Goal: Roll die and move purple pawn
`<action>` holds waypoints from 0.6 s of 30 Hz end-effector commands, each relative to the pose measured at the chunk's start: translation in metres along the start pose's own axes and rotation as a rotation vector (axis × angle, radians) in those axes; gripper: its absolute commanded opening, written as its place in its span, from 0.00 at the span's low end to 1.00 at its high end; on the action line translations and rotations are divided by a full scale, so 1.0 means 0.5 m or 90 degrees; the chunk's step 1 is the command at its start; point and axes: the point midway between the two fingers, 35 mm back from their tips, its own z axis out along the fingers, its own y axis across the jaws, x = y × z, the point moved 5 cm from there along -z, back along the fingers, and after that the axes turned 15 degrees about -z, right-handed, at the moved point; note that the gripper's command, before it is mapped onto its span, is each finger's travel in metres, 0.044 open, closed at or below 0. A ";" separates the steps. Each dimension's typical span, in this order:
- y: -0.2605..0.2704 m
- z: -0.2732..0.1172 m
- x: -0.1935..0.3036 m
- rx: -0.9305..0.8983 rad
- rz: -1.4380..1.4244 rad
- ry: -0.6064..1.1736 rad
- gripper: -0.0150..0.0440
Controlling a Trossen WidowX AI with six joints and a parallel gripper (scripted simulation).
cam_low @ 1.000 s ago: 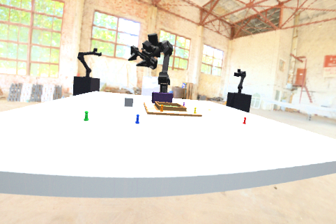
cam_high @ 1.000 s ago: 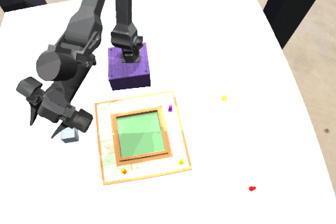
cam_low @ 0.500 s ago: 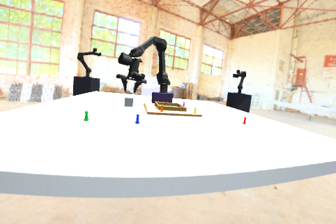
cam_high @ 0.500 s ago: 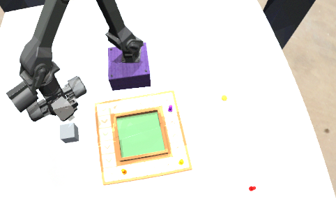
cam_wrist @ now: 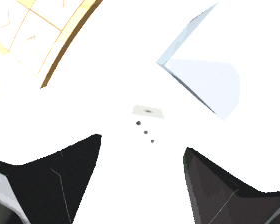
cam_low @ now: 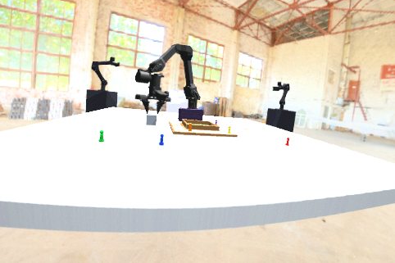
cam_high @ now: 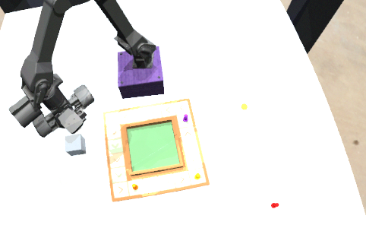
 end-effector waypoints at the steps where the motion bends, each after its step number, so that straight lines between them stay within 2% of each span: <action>1: 0.000 0.010 -0.001 0.002 -0.004 -0.002 0.72; 18: -0.002 0.064 -0.001 0.002 -0.004 -0.002 0.72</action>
